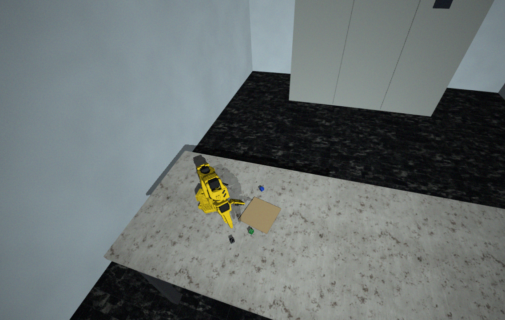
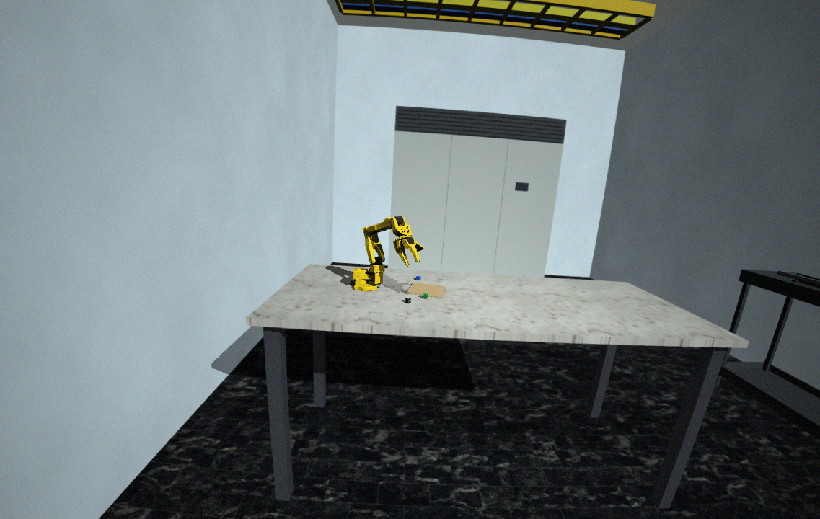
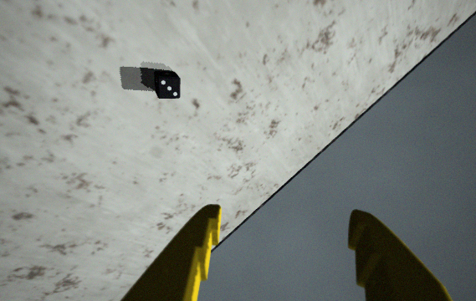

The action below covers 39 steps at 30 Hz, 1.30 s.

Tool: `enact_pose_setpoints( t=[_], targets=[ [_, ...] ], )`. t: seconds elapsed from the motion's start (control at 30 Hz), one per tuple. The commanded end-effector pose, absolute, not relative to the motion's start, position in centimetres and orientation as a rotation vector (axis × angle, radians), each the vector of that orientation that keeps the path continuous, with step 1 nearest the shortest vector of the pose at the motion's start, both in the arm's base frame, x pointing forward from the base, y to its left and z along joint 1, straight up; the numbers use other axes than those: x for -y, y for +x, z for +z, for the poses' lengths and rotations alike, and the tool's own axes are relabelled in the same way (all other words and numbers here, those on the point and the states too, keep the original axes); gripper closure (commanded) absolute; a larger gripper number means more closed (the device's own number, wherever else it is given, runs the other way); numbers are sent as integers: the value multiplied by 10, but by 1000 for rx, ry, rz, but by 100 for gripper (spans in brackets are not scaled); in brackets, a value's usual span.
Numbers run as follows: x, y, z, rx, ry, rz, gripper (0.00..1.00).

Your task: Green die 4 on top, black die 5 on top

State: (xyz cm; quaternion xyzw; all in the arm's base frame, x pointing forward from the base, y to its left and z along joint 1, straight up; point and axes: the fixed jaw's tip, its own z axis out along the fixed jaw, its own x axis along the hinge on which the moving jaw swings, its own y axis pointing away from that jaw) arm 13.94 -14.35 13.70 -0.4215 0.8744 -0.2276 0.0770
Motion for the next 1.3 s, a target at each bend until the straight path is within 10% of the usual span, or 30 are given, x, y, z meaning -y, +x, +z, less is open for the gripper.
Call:
enact_pose_setpoints(
  t=[0.0,0.73,1.27],
  targets=[
    [145,140,145,-2609,-1179,-746,75],
    [145,141,139,-2656,-1080,-695,75],
    [142,138,76,-2853,-1160,-208,75]
  ],
)
